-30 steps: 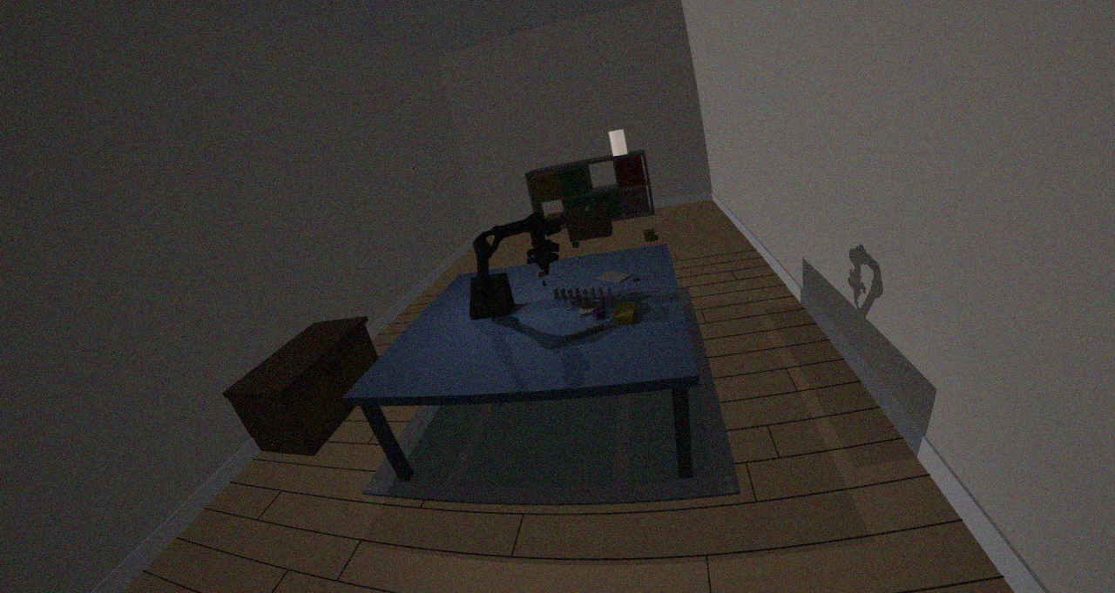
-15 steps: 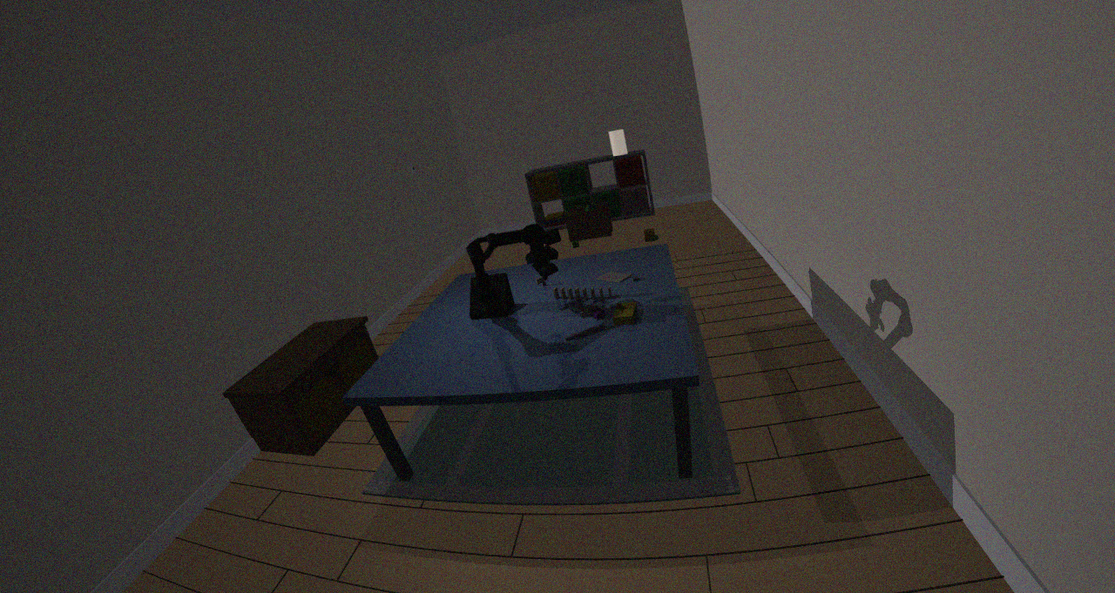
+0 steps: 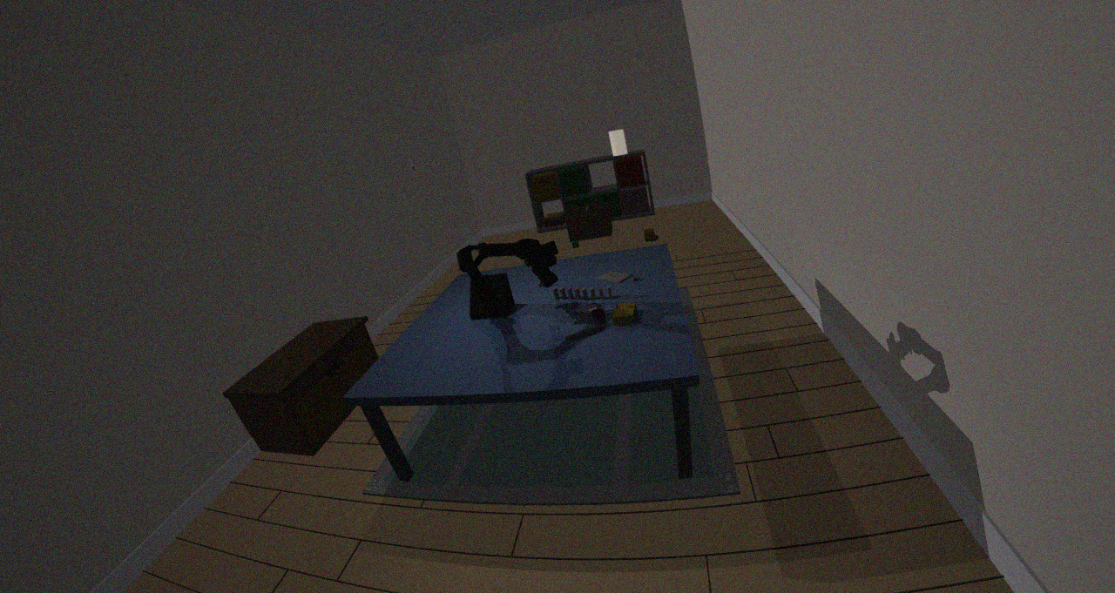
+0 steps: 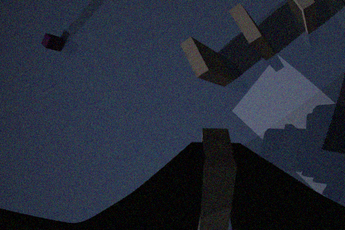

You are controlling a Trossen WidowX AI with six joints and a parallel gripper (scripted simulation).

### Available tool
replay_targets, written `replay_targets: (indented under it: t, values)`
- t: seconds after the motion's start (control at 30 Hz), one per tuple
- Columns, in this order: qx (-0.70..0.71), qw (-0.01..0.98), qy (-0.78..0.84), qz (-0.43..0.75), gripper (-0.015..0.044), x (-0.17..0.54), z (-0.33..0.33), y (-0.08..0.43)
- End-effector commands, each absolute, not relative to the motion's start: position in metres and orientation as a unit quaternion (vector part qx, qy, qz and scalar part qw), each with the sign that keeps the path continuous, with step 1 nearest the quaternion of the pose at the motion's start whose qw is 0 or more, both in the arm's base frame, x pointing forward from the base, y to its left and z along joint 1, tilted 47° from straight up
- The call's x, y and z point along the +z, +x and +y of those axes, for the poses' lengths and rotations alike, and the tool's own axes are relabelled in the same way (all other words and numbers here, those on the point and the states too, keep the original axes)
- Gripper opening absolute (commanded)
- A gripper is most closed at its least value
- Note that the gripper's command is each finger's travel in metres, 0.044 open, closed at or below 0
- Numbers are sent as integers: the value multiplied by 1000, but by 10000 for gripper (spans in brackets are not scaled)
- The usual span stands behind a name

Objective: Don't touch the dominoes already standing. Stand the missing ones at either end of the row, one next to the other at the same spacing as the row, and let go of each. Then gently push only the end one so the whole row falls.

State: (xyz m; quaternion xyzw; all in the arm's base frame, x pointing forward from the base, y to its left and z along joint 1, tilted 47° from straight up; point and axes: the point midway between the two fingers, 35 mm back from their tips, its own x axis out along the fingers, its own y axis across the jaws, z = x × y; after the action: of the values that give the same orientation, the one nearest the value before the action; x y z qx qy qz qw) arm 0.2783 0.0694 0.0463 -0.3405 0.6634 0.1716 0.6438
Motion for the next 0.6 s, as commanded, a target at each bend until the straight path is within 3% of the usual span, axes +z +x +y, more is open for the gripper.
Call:
replay_targets:
  t: [0.0, 0.57]
  values:
    - [199, 666, -323, 642, 24, 45, 69, 279]
    - [300, 760, -279, 505, 24, 45, 64, 285]
